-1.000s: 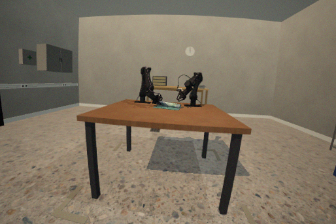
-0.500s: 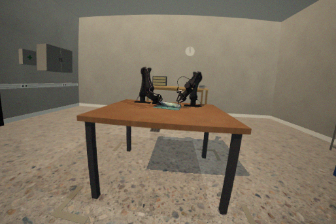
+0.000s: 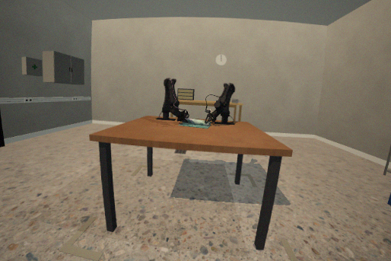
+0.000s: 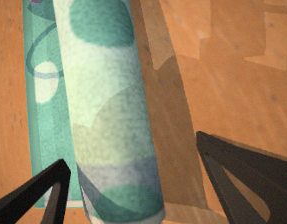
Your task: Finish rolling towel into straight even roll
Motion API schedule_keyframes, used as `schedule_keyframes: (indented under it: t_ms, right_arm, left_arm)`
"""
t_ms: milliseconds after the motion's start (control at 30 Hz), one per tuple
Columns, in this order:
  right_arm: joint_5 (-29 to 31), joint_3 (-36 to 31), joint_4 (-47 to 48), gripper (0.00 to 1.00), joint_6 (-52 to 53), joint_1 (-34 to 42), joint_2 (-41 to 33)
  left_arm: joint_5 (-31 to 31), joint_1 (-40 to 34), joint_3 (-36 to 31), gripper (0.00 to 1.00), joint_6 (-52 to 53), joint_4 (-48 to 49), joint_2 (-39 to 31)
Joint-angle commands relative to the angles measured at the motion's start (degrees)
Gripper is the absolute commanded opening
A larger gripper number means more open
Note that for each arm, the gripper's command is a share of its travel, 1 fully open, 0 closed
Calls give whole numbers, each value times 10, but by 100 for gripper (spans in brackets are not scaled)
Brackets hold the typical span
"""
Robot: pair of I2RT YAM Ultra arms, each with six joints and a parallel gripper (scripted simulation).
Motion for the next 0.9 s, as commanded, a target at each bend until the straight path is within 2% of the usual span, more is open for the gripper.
schedule_keyframes:
  t_ms: [0,67,433,867]
  right_arm:
    - [-8,14,4,28,-8,-5,6]
    - [-8,14,4,28,-8,-5,6]
    - [-8,14,4,28,-8,-5,6]
    - [-8,14,4,28,-8,-5,6]
  left_arm:
    - [-3,-12,12,94,-16,34,16]
    - [-3,-12,12,94,-16,34,16]
    - [-5,-15,11,47,-18,41,22]
    - [-5,-15,11,35,-18,42,22]
